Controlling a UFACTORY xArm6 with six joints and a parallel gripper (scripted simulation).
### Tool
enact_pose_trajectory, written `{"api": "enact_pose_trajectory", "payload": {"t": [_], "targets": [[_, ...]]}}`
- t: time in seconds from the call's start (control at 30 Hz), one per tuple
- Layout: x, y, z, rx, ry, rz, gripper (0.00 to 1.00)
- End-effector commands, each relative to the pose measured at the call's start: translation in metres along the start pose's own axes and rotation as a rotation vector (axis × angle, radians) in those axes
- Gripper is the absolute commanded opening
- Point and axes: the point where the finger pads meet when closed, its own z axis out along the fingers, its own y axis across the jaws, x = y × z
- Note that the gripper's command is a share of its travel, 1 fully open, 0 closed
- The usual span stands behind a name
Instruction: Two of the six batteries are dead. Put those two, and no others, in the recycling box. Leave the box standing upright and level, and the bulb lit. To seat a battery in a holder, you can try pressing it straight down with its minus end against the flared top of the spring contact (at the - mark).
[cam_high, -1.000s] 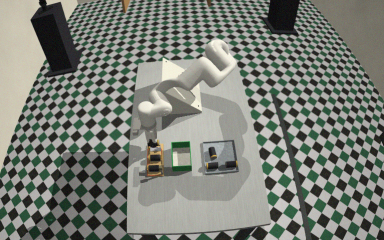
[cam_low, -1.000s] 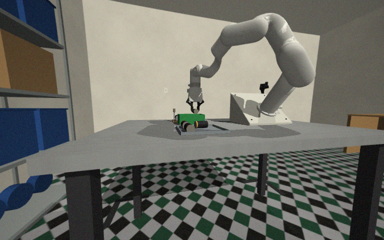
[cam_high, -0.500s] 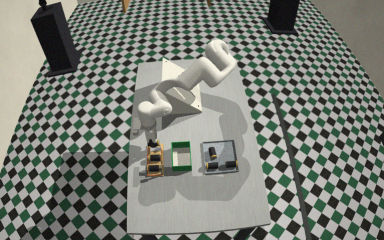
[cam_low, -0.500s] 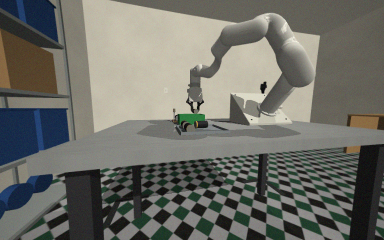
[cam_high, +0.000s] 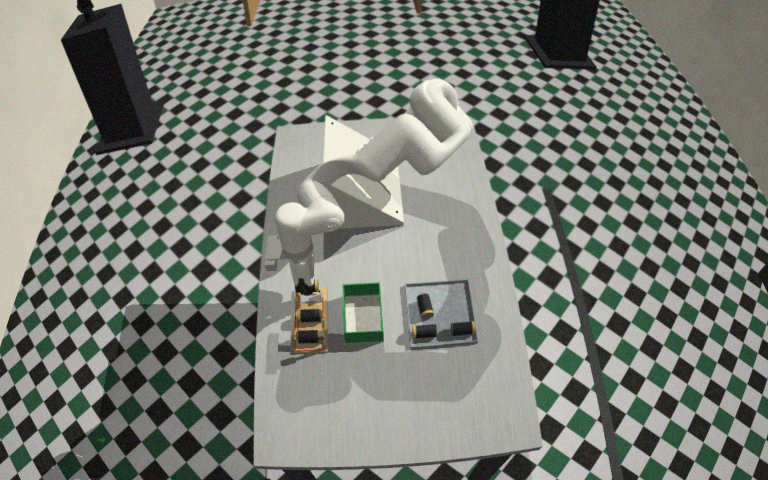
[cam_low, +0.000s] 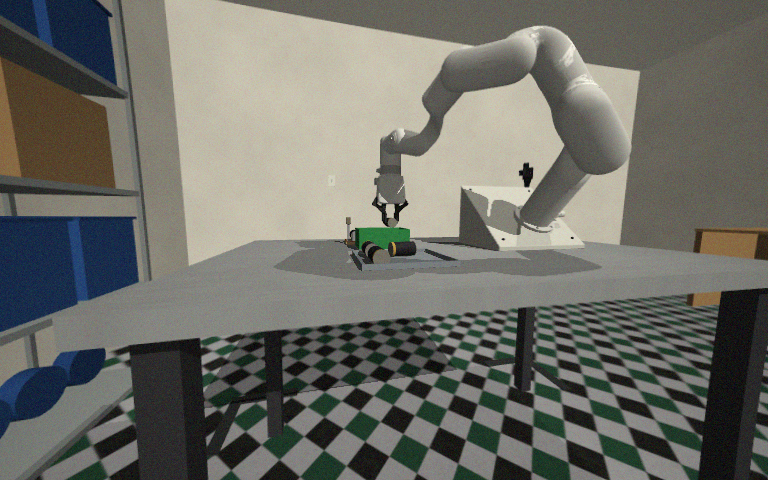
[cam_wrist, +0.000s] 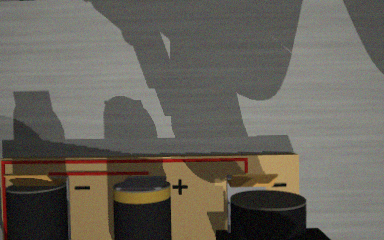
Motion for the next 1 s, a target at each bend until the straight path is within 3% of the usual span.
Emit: {"api": "enact_pose_trajectory", "payload": {"t": [0.0,0.17,0.97], "targets": [[0.001,-0.001,0.001,0.004,0.003,-0.001,0.28],[0.001,-0.001,0.011,0.004,0.003,-0.001,0.28],[0.001,-0.001,0.020,0.004,0.003,-0.001,0.28]]}}
